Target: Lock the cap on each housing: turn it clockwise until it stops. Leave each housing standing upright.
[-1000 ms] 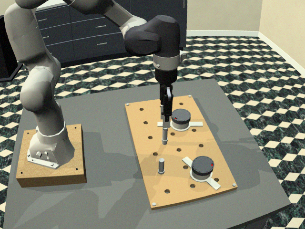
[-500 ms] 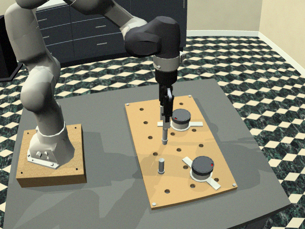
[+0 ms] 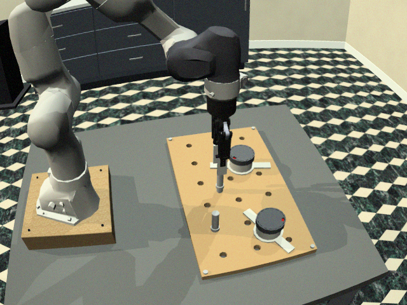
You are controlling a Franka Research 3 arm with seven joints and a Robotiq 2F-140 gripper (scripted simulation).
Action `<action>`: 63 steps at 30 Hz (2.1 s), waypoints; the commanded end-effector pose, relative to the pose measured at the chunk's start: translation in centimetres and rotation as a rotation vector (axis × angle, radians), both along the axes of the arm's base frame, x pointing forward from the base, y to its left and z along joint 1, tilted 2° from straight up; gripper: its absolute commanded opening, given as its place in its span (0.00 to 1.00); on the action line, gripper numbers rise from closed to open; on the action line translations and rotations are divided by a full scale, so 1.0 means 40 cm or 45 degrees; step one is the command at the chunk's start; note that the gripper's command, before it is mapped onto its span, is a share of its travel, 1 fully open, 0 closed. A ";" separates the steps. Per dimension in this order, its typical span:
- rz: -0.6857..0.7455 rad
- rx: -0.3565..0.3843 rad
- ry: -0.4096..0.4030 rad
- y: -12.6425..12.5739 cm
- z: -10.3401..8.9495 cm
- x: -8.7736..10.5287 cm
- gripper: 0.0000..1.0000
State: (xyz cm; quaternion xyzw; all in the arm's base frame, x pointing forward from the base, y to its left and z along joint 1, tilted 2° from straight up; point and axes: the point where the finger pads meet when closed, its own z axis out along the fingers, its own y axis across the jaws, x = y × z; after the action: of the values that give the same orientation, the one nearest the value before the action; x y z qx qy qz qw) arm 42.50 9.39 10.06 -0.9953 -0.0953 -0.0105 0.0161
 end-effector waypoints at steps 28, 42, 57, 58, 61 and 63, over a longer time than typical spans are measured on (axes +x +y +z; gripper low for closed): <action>0.010 0.002 -0.007 0.002 -0.102 0.007 0.36; 0.010 0.002 -0.007 0.002 -0.130 0.008 0.36; 0.010 0.002 -0.007 0.002 -0.142 0.009 0.36; 0.010 0.002 -0.007 0.002 -0.142 0.009 0.36; 0.010 0.002 -0.007 0.002 -0.143 0.009 0.36; 0.010 0.002 -0.007 0.002 -0.143 0.009 0.36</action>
State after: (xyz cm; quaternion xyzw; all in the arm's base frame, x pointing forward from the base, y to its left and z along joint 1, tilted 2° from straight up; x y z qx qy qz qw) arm 42.88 9.51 4.45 -0.9947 -0.1000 -0.0127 0.0178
